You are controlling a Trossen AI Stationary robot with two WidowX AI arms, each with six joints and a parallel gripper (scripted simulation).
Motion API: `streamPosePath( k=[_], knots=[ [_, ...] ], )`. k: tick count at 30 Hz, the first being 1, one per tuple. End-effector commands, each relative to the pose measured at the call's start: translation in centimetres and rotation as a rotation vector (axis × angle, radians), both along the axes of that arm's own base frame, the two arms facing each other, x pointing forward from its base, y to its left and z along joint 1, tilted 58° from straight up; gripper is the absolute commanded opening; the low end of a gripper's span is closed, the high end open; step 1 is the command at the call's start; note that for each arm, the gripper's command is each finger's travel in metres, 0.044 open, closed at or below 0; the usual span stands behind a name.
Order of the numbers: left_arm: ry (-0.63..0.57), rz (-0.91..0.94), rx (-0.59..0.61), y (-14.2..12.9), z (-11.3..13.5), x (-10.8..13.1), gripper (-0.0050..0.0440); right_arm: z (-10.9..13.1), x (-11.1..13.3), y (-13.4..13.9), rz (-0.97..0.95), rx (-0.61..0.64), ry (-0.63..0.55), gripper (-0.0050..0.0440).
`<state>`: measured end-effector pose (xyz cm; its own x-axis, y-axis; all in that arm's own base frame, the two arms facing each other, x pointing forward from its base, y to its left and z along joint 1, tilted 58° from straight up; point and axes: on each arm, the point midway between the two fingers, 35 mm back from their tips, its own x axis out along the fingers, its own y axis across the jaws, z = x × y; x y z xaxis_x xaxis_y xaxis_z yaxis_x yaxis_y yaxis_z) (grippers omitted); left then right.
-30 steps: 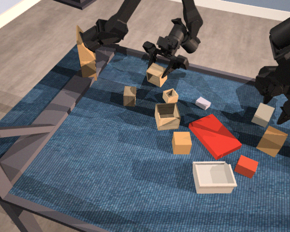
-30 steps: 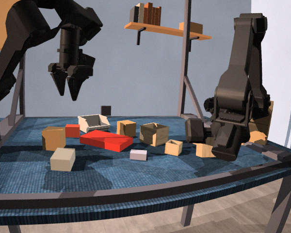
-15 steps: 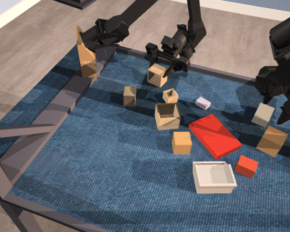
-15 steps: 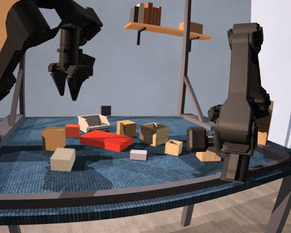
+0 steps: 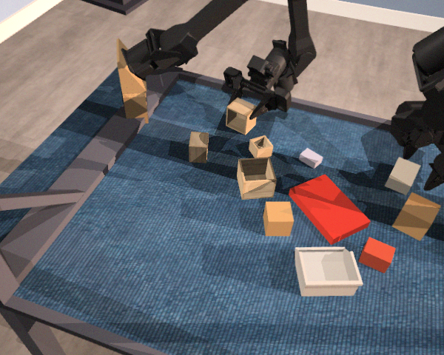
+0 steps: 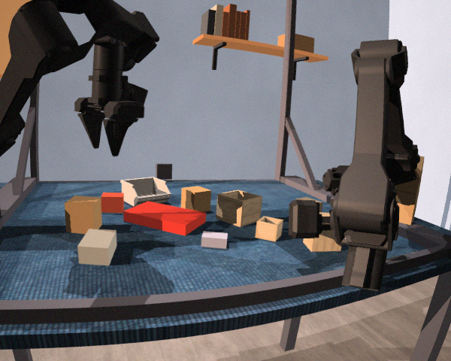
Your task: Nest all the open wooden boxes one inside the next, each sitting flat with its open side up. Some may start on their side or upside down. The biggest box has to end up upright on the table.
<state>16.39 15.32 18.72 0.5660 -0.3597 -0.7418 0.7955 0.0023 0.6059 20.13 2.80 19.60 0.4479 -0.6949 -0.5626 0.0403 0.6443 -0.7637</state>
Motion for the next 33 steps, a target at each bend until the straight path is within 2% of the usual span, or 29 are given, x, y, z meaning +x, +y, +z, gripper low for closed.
streamPosePath(
  k=[1, 4, 6, 8, 25, 33],
  knots=[
    [-0.006, -0.003, 0.006, 0.1, 0.2, 0.0, 0.0288, 0.2, 0.1, 0.0, 0.001, 0.000, -0.002, 0.0400],
    [-0.006, -0.003, 0.006, 0.1, 0.2, 0.0, 0.0360, 0.2, 0.1, 0.0, 0.001, 0.000, -0.002, 0.0400],
    [-0.006, -0.003, 0.006, 0.1, 0.2, 0.0, 0.0360, 0.2, 0.1, 0.0, 0.001, 0.000, -0.002, 0.0400],
    [-0.006, -0.003, 0.006, 0.1, 0.2, 0.0, 0.0400, 0.2, 0.1, 0.0, 0.001, 0.000, -0.002, 0.0400],
    [-0.006, 0.000, 0.011, 0.1, 0.3, 0.0, 0.0400, 0.2, 0.1, 0.0, 0.001, 0.000, -0.002, 0.0400],
    [0.001, 0.156, 0.224, -1.5, 0.7, -0.5, 0.0400, 0.2, 0.1, 0.0, 0.001, 0.000, -0.002, 0.0400]
  ],
)
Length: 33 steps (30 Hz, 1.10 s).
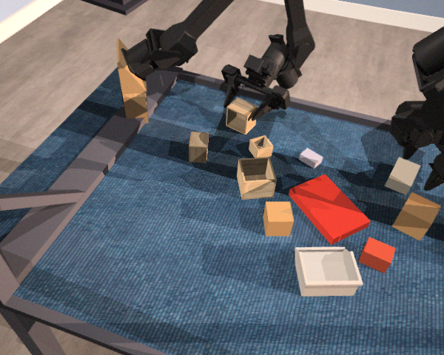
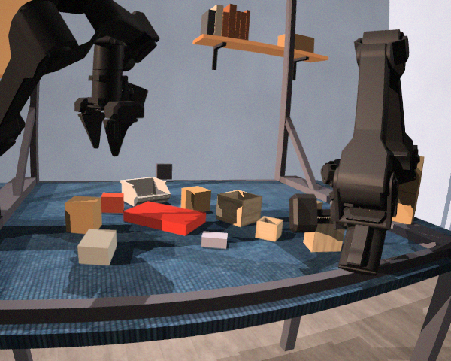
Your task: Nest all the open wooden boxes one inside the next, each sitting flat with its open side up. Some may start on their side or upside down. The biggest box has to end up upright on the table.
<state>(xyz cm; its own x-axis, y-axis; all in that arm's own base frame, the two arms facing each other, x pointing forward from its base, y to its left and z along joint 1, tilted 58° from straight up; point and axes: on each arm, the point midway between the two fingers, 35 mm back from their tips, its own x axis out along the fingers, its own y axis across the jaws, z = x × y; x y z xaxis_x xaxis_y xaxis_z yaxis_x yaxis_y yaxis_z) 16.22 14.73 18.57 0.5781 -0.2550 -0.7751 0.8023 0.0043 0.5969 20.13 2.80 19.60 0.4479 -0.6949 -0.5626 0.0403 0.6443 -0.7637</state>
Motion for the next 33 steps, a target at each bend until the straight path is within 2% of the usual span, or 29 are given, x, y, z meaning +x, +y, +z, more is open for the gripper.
streamPosePath(
  k=[1, 7, 13, 17, 24, 33],
  knots=[
    [-0.014, 0.102, 0.155, -1.0, 0.9, -0.3, 0.0400, 0.2, 0.1, 0.0, 0.001, 0.000, -0.002, 0.0400],
    [-0.009, 0.123, 0.183, -1.3, 0.9, -0.4, 0.0400, 0.2, 0.1, 0.0, 0.001, 0.000, -0.002, 0.0400],
    [-0.005, 0.256, 0.379, -2.5, 1.3, -0.7, 0.0400, 0.2, 0.1, 0.0, 0.001, 0.000, -0.002, 0.0400],
    [-0.021, 0.301, 0.406, -2.6, 1.5, -0.8, 0.0400, 0.2, 0.1, 0.0, 0.001, 0.000, -0.002, 0.0400],
    [0.020, 0.336, 0.467, -3.2, 1.2, -0.9, 0.0400, 0.2, 0.1, 0.0, 0.001, 0.000, -0.002, 0.0400],
    [0.010, 0.471, 0.609, -3.7, 1.7, -1.4, 0.0400, 0.2, 0.1, 0.0, 0.001, 0.000, -0.002, 0.0400]
  ],
)
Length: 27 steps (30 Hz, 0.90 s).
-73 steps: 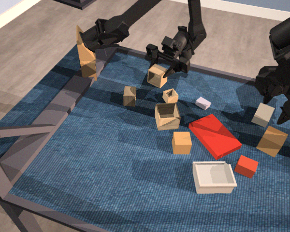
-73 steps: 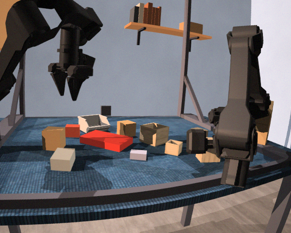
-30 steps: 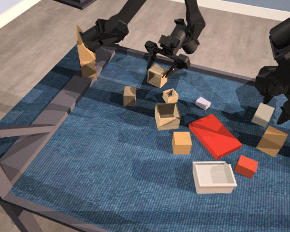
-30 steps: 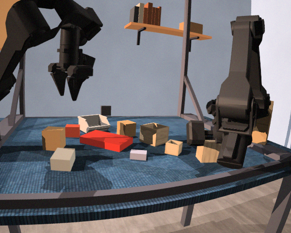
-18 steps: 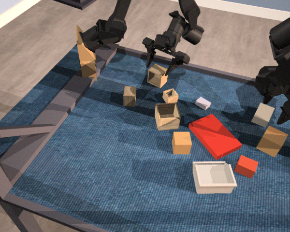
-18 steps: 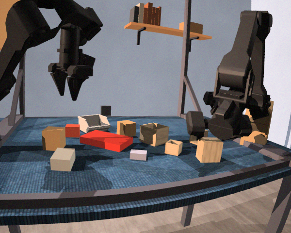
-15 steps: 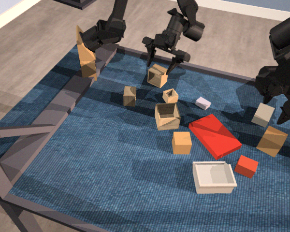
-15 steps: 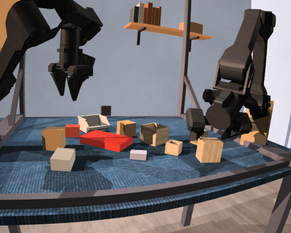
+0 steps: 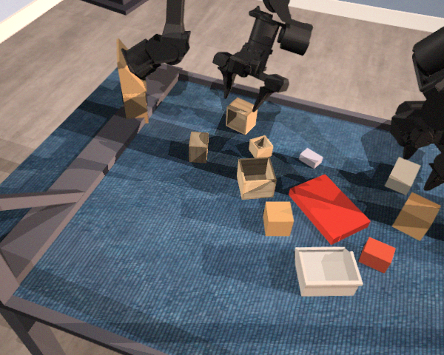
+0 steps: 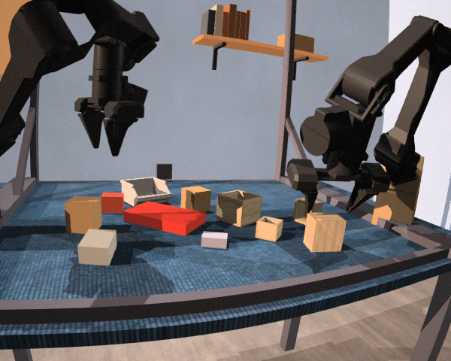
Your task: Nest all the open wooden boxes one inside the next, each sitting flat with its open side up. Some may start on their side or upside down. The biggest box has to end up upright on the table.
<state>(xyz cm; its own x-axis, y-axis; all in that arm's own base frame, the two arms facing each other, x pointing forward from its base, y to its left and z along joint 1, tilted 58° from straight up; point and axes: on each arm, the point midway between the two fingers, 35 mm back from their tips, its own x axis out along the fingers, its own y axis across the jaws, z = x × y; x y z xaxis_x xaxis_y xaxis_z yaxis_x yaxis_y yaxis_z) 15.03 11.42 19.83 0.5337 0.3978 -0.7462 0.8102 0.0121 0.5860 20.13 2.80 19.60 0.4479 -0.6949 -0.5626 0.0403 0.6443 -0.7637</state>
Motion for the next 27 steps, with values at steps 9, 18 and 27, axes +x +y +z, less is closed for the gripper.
streamPosePath(
  k=[9, 18, 27],
  knots=[
    [-0.027, 0.086, 0.112, -0.9, 0.8, -0.1, 0.0400, 0.2, 0.1, 0.0, 0.001, 0.000, -0.002, 0.0400],
    [0.059, 0.193, 0.203, -1.7, -0.1, -0.6, 0.0400, 0.2, 0.1, 0.0, 0.001, 0.000, -0.002, 0.0400],
    [0.016, 0.245, 0.306, -2.1, 0.8, -0.6, 0.0400, 0.2, 0.1, 0.0, 0.001, 0.000, -0.002, 0.0400]
  ],
)
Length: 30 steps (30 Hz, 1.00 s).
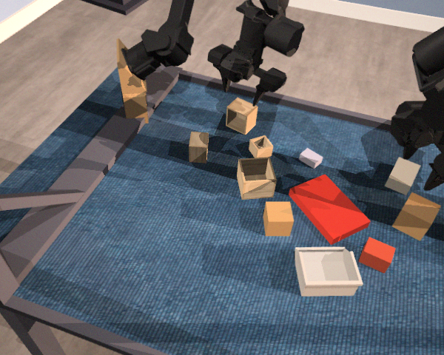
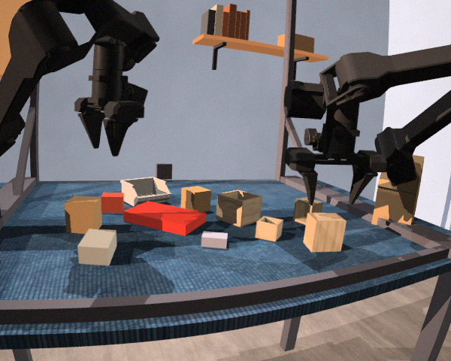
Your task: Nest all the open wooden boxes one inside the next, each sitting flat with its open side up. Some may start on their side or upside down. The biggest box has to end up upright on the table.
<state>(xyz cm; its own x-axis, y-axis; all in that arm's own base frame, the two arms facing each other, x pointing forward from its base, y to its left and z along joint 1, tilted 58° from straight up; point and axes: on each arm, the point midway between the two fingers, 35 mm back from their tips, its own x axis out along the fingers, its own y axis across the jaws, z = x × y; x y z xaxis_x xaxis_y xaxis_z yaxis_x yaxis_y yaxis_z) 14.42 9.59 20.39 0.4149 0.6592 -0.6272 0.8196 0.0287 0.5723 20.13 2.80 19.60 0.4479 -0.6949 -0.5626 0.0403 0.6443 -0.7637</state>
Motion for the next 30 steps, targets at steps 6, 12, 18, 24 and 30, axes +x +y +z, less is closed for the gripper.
streamPosePath(
  k=[6, 12, 18, 24, 30],
  knots=[
    [-0.046, 0.056, 0.116, -0.58, 0.88, 0.27, 0.0400, 0.17, 0.09, 0.03, 0.001, 0.000, -0.002, 0.0400],
    [-0.047, 0.055, 0.113, -0.56, 0.81, 0.20, 0.0400, 0.17, 0.09, 0.03, 0.001, 0.000, -0.002, 0.0400],
    [-0.047, 0.055, 0.113, -0.56, 0.81, 0.20, 0.0400, 0.17, 0.09, 0.03, 0.001, 0.000, -0.002, 0.0400],
    [-0.047, 0.055, 0.113, -0.56, 0.81, 0.20, 0.0400, 0.17, 0.09, 0.03, 0.001, 0.000, -0.002, 0.0400],
    [-0.047, 0.055, 0.113, -0.56, 0.81, 0.20, 0.0400, 0.17, 0.09, 0.03, 0.001, 0.000, -0.002, 0.0400]
  ],
)
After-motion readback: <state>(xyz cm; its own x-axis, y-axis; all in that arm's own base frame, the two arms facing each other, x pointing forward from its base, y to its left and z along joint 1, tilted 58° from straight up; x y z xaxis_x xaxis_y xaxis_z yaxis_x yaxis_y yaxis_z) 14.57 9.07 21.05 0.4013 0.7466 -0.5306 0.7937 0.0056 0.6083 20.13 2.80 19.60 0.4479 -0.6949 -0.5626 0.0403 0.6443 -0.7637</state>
